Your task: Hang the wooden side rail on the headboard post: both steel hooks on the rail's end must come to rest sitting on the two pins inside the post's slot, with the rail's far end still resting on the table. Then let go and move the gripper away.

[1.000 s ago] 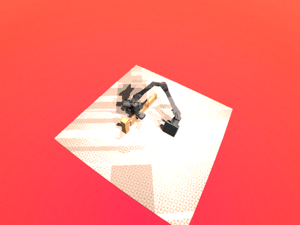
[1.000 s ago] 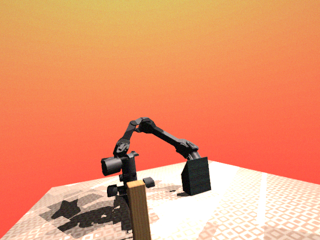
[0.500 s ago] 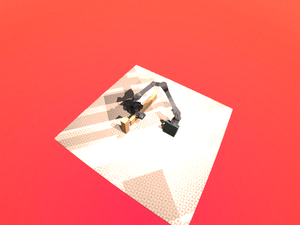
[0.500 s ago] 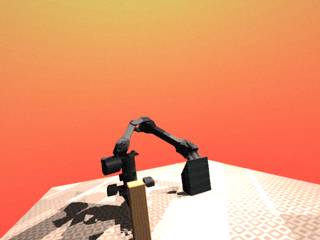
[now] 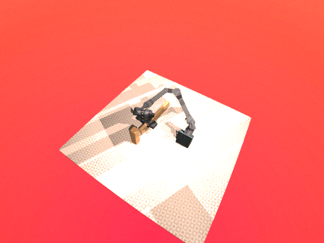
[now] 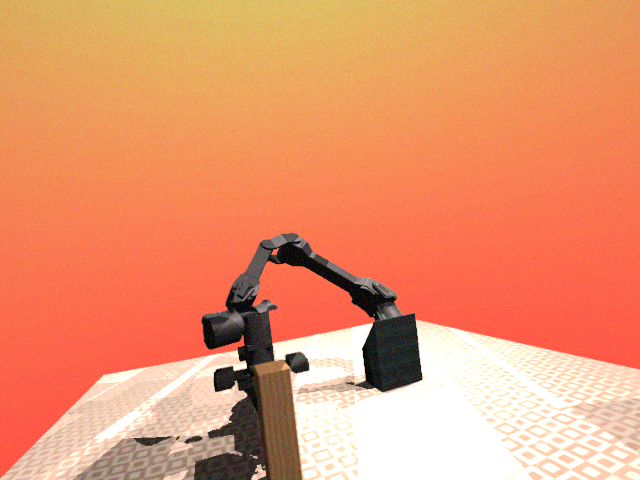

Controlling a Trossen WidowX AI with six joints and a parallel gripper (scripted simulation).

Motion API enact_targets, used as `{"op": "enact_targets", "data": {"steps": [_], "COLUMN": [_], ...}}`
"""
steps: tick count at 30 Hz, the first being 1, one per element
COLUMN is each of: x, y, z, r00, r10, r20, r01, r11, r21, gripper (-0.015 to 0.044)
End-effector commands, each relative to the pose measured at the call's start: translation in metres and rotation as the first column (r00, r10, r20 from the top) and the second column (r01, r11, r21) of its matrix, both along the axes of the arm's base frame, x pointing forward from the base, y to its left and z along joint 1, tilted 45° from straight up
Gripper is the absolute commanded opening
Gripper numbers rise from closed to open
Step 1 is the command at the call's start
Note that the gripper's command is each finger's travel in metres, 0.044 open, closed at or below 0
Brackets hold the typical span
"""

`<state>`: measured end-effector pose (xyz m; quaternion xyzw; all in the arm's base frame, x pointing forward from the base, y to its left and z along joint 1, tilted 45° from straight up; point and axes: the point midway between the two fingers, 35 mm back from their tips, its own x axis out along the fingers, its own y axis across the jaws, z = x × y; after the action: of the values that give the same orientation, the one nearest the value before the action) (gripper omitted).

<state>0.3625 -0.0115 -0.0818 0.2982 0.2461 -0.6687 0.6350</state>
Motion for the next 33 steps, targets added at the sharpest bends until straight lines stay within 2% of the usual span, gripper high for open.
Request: {"op": "enact_targets", "data": {"steps": [1, 33], "x": [0.0017, 0.0039], "y": [0.0059, 0.0079], "z": [0.002, 0.0006], "r00": [1.0, 1.0], "r10": [0.006, 0.006], "r20": [0.011, 0.011], "r01": [-0.006, -0.006], "r11": [1.0, 1.0], "r21": [0.004, 0.004], "gripper": [0.0, 0.0]}}
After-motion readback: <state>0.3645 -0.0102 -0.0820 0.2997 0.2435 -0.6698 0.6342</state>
